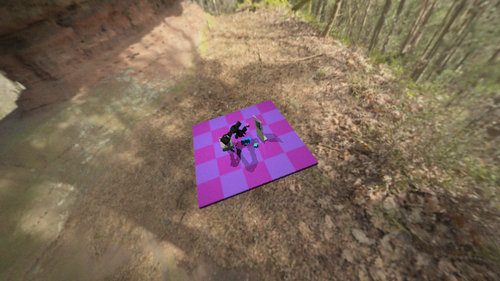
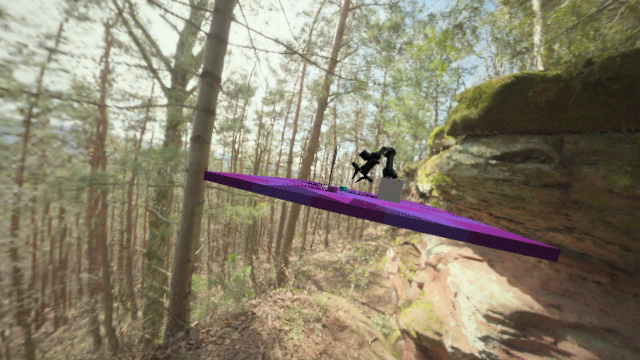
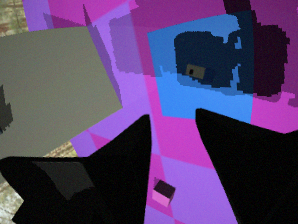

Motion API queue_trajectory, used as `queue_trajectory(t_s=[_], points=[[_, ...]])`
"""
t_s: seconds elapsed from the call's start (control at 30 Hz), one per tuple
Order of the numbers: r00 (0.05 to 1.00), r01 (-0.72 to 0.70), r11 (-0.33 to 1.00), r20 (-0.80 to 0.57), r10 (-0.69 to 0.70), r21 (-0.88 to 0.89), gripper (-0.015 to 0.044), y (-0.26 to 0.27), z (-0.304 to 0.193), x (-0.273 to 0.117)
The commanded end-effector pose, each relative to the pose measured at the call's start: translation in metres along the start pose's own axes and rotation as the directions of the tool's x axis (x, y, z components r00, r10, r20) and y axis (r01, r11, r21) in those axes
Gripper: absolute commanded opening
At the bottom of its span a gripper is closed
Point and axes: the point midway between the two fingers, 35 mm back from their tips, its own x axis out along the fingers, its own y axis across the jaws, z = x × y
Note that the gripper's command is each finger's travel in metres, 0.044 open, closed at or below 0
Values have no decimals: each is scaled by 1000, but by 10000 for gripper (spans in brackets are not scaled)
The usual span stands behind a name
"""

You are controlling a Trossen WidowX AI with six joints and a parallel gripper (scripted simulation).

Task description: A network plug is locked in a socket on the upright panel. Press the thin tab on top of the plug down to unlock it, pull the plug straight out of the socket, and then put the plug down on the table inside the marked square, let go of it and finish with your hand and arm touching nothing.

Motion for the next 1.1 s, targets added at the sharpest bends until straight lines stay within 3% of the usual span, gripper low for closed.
queue_trajectory(t_s=[0.0,1.07], points=[[1000,-3,1000,3,3,5,156,3,1,-4],[1000,-15,1000,16,15,2,156,16,8,-34]])
